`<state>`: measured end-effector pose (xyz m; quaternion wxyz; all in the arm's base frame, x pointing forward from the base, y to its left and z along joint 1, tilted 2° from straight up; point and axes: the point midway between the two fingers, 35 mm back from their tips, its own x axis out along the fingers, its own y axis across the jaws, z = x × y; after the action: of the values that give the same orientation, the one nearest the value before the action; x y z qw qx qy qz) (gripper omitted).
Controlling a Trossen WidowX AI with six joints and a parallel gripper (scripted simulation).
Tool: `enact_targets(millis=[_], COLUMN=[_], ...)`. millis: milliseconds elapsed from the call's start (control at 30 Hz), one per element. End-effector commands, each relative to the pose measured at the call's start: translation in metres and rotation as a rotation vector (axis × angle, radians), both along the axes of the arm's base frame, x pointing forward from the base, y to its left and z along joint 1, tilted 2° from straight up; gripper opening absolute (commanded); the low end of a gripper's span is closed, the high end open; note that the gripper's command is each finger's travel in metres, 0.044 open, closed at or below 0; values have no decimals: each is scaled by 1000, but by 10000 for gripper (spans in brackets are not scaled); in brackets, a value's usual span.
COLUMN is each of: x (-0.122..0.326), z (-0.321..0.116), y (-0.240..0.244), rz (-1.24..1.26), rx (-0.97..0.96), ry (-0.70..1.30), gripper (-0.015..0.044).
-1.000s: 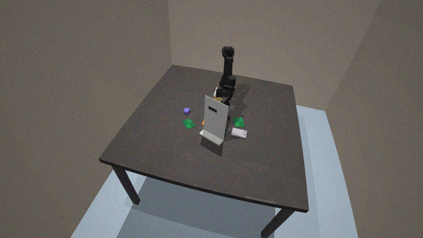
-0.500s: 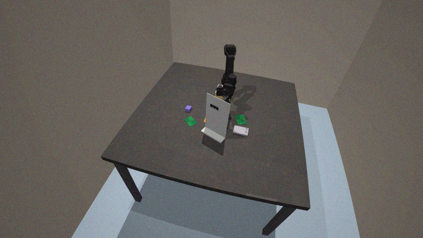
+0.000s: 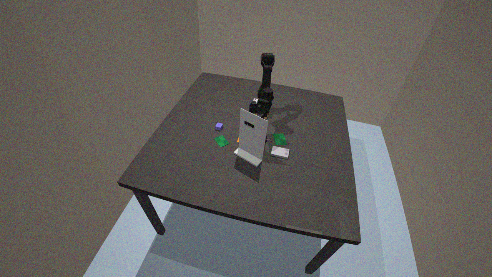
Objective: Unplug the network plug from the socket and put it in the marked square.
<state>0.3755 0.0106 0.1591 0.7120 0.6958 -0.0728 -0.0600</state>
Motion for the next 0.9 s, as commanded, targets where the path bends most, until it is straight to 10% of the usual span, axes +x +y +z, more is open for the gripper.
enact_targets(millis=[0, 400, 867], x=[9, 20, 20], z=[-1, -1, -1], y=[-3, -10, -10], rz=[2, 2, 2], rx=[0, 1, 1], ry=[3, 1, 1], gripper=[156, 156, 4])
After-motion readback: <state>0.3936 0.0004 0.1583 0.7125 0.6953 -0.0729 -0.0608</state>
